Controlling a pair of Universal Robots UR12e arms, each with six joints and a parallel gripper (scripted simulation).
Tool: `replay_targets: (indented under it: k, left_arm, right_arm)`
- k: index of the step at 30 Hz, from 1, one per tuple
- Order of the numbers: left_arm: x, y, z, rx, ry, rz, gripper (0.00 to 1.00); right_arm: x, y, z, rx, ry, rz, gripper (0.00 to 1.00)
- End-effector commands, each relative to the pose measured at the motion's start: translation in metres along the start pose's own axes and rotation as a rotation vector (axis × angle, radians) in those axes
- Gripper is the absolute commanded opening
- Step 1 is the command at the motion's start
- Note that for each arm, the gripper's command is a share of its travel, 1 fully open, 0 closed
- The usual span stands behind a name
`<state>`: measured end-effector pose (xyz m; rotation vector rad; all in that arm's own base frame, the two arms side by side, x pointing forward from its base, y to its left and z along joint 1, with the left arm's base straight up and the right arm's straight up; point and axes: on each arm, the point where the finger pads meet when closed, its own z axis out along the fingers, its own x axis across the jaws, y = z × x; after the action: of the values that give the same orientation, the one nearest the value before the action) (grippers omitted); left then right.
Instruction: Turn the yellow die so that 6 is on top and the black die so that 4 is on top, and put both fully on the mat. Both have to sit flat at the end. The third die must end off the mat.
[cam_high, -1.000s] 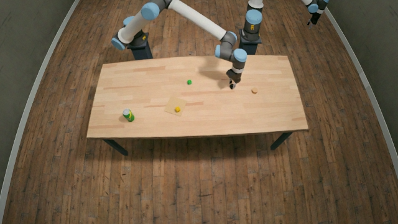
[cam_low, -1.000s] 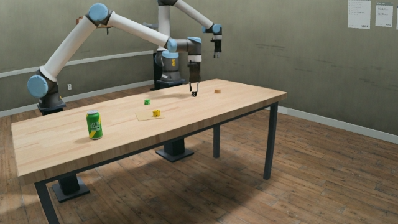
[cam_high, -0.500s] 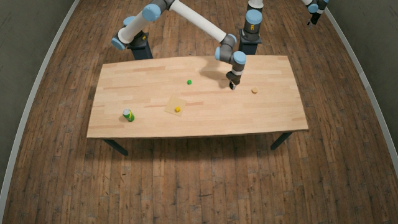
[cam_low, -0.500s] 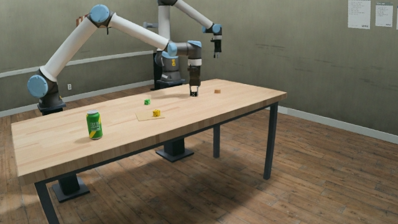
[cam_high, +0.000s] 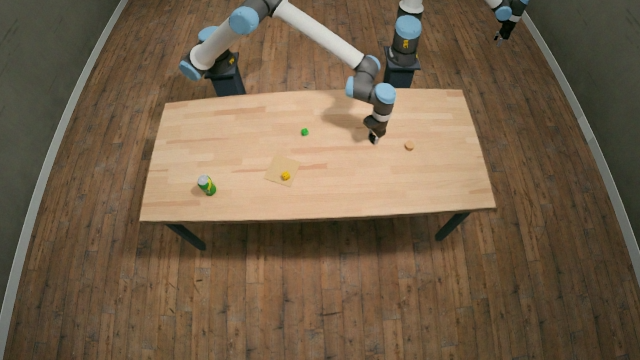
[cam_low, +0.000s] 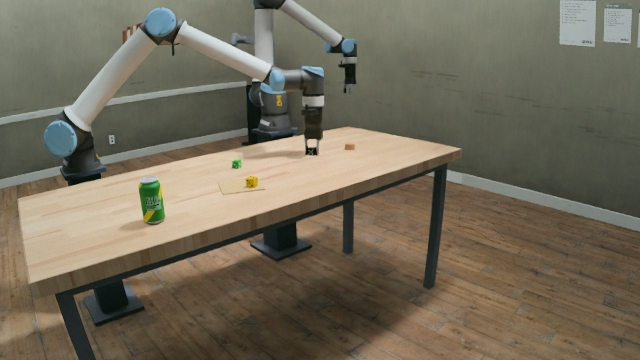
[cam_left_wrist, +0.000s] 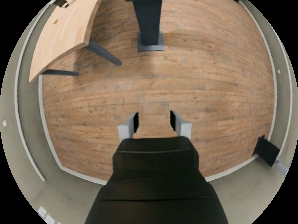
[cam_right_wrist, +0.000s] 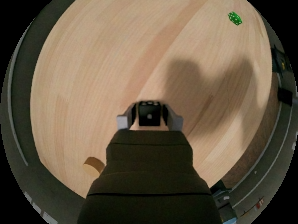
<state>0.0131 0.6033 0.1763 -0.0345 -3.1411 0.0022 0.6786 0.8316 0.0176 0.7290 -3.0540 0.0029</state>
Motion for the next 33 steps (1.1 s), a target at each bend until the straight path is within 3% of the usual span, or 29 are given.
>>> replay_targets:
  k: [1,10,11,33]
  left_arm:
    - [-0.0001,0.0006,-0.0008,-0.002,0.0,0.0,1.0]
    - [-0.0001,0.0006,-0.0008,-0.002,0.0,0.0,1.0]
    - [-0.0001,0.0006,-0.0008,-0.002,0.0,0.0,1.0]
    - [-0.0001,0.0006,-0.0008,-0.002,0.0,0.0,1.0]
  right_arm:
    - [-0.0007,0.0005,-0.0019,-0.001,-0.002,0.0,0.87]
    - [-0.0007,0.0005,-0.0019,-0.001,-0.002,0.0,0.87]
    - [-0.0007,0.0005,-0.0019,-0.001,-0.002,0.0,0.57]
    - [-0.0007,0.0005,-0.0019,-0.001,-0.002,0.0,0.57]
